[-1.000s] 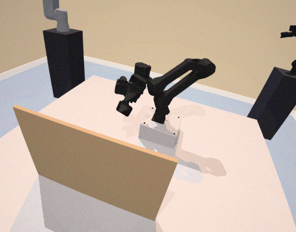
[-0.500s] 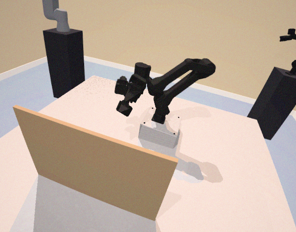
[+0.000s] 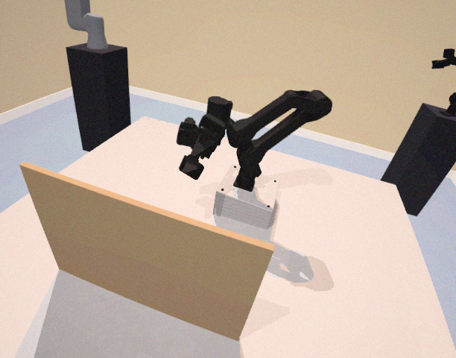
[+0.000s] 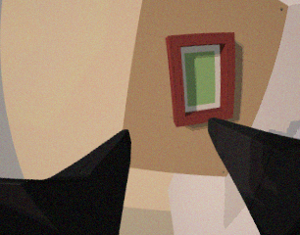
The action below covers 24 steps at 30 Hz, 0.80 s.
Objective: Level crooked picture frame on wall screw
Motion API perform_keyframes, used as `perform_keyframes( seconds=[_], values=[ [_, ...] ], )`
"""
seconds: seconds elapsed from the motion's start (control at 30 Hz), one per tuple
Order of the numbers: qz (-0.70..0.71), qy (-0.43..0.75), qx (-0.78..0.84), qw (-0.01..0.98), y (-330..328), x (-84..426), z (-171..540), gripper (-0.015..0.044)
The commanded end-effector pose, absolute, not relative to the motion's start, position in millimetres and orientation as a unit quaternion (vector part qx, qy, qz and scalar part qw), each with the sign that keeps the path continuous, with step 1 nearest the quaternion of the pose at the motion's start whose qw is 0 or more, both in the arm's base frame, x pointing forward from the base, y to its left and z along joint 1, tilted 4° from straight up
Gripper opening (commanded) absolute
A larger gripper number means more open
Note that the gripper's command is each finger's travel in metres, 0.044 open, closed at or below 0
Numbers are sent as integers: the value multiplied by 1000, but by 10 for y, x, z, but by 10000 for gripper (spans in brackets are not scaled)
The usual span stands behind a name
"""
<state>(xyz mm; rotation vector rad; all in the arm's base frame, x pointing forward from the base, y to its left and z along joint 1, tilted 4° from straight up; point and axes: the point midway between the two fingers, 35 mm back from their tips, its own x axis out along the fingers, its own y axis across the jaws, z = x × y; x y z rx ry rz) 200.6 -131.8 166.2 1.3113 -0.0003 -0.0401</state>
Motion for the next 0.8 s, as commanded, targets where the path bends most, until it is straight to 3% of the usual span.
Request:
perform_keyframes(
  seconds=[0.0,0.77],
  values=[
    [-16,1,610,792,-1308,2006,1666,260],
    [-20,0,611,792,-1322,2010,1660,260]
  ],
)
